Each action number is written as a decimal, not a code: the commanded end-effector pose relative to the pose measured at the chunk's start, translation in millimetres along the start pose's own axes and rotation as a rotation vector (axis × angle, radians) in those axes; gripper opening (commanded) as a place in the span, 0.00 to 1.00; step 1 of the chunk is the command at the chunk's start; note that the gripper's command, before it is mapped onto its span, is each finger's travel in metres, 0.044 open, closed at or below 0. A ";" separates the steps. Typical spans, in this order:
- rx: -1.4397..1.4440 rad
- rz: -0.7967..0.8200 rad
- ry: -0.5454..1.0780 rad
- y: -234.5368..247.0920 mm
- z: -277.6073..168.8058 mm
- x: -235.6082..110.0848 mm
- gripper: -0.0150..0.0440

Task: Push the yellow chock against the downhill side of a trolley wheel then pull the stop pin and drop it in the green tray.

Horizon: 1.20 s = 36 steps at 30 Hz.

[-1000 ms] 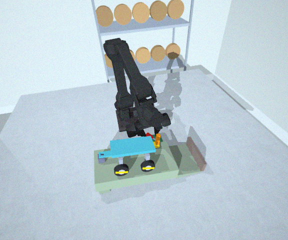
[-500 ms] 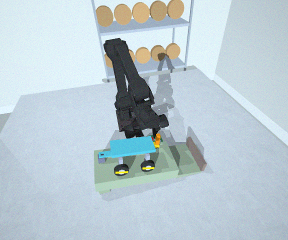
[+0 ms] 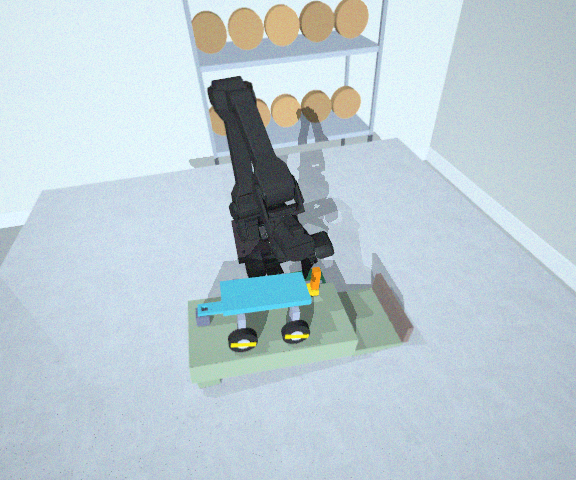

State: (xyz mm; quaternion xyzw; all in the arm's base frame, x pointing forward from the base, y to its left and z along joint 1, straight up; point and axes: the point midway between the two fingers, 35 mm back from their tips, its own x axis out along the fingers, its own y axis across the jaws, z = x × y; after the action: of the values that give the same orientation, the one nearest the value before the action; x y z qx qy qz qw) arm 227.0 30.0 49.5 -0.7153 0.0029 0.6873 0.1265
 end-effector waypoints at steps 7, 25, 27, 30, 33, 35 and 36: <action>0.000 0.000 0.001 2.2 0.1 1.7 0.67; -0.005 -0.005 -0.004 -0.4 4.8 -23.4 0.88; -0.005 -0.005 -0.005 -1.0 5.1 -28.8 0.96; -0.005 -0.005 -0.005 -2.0 5.7 -37.1 1.00; -0.005 -0.005 -0.005 -3.1 6.2 -45.2 1.00; -0.005 -0.005 -0.005 -4.0 6.2 -50.7 1.00; -0.005 -0.005 -0.005 -4.4 6.2 -53.2 1.00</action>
State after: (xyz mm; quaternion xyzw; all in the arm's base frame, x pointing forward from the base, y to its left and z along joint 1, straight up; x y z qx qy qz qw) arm 216.8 25.7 90.2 -0.7077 0.0044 0.6950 0.1265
